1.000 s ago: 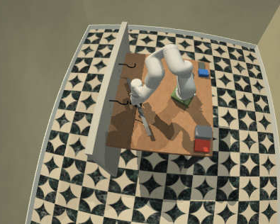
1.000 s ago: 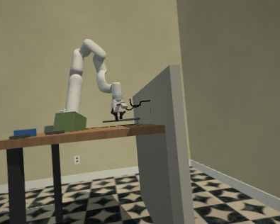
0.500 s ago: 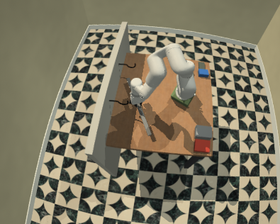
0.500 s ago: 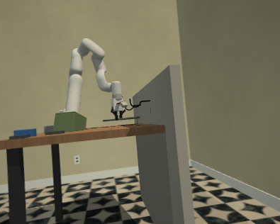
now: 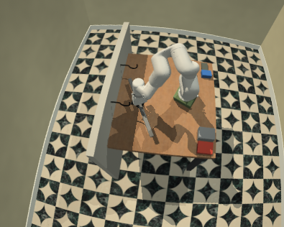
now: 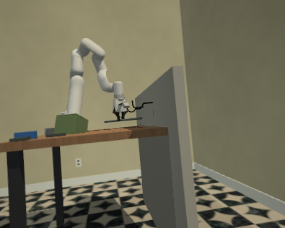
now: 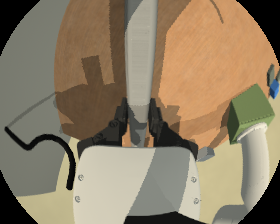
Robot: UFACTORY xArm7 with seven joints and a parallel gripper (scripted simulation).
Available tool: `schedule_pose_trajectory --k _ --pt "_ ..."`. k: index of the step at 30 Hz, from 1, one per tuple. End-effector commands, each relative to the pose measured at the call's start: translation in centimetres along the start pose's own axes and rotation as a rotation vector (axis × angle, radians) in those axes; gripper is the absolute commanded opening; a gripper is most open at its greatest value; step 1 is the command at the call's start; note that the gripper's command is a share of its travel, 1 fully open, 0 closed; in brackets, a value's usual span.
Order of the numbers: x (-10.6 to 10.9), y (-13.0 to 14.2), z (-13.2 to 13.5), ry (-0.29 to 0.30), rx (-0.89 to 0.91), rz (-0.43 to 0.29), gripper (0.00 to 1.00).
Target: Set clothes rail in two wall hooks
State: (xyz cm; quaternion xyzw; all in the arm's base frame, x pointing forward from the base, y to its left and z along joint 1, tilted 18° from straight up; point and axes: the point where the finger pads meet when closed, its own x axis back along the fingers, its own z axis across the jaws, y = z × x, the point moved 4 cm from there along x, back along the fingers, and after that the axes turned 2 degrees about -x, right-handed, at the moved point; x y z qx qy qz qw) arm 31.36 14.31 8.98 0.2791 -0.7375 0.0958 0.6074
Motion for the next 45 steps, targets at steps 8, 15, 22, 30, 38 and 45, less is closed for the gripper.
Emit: schedule_pose_trajectory --k 8,15,22,30,38,45 --pt "0.8 0.0 -0.1 -0.003 0.000 0.001 0.00" --pt "1.2 0.0 -0.1 -0.003 0.000 0.001 0.00" --pt "1.3 0.0 -0.1 -0.003 0.000 0.001 0.00" --pt "1.6 0.0 -0.1 -0.003 0.000 0.001 0.00" --pt "2.8 0.0 -0.1 -0.003 0.000 0.001 0.00" --pt "4.0 0.0 -0.1 -0.003 0.000 0.001 0.00"
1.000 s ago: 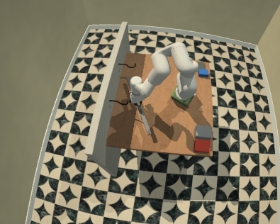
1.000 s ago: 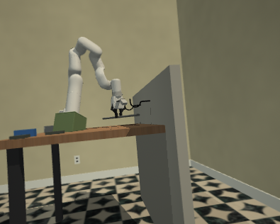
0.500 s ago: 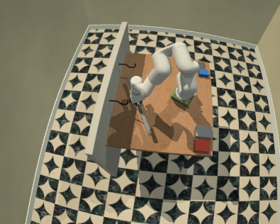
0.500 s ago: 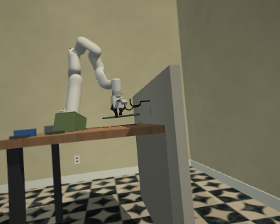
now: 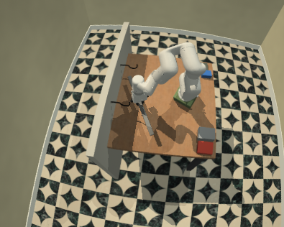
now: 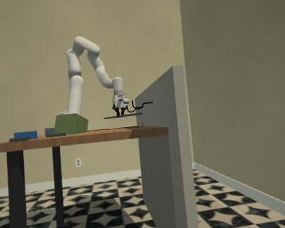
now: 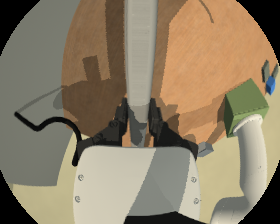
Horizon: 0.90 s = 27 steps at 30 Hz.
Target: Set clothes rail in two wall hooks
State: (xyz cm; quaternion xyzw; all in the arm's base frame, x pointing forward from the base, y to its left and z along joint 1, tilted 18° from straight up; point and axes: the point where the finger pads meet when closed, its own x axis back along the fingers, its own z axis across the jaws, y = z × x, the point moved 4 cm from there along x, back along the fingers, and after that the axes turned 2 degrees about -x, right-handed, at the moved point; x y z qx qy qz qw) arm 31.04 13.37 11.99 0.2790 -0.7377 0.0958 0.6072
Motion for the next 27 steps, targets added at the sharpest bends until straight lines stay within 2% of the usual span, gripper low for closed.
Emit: schedule_pose_trajectory --k 1,27 --pt "1.0 0.0 -0.1 -0.002 0.000 0.001 0.00" --pt "4.6 0.0 -0.1 -0.003 0.000 0.001 0.00"
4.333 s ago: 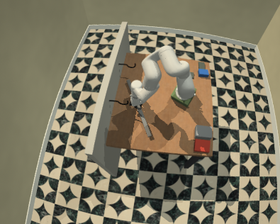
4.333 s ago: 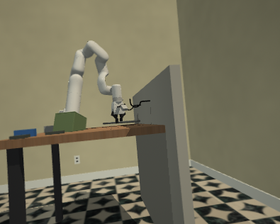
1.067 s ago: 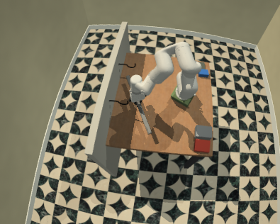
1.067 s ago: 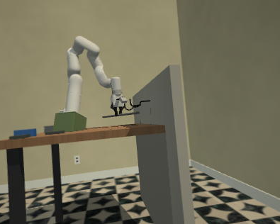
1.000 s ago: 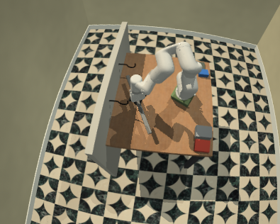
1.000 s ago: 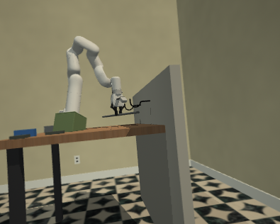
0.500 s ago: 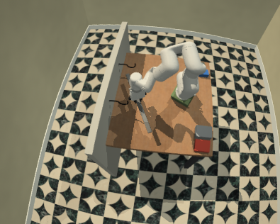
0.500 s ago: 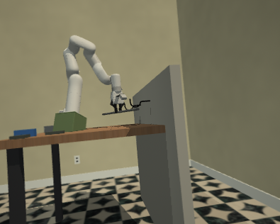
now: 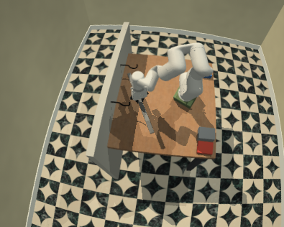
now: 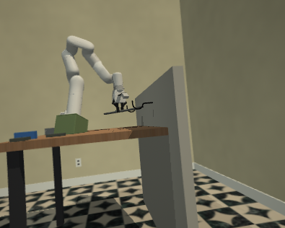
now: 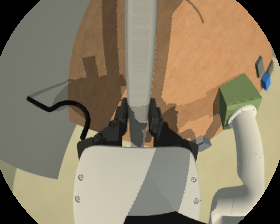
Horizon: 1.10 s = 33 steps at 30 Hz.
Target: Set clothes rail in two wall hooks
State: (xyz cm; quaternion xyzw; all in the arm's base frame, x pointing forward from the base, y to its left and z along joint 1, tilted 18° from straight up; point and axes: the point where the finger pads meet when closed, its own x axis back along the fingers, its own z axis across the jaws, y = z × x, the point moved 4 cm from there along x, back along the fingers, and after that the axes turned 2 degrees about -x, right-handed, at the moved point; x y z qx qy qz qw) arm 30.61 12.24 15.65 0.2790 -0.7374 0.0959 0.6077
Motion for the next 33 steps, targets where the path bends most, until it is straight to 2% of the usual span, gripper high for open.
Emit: schedule_pose_trajectory --k 1,33 --pt "1.0 0.0 -0.1 -0.004 0.000 0.001 0.00" --pt "5.6 0.0 -0.1 -0.004 0.000 0.001 0.00"
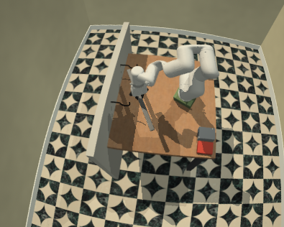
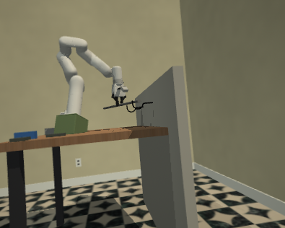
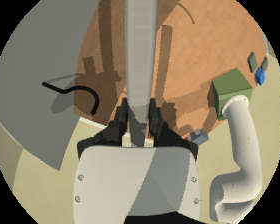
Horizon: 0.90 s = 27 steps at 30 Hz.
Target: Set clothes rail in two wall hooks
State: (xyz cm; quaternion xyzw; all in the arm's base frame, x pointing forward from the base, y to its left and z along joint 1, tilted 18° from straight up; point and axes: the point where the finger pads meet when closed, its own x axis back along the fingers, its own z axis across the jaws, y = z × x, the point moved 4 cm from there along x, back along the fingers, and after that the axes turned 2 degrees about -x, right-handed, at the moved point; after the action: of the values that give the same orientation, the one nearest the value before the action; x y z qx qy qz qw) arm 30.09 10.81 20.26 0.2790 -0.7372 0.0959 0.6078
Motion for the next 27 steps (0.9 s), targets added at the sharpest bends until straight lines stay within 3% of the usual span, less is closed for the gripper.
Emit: schedule_pose_trajectory --k 1,27 --pt "1.0 0.0 -0.1 -0.004 0.000 0.001 0.00" --pt "4.8 0.0 -0.1 -0.004 0.000 0.001 0.00"
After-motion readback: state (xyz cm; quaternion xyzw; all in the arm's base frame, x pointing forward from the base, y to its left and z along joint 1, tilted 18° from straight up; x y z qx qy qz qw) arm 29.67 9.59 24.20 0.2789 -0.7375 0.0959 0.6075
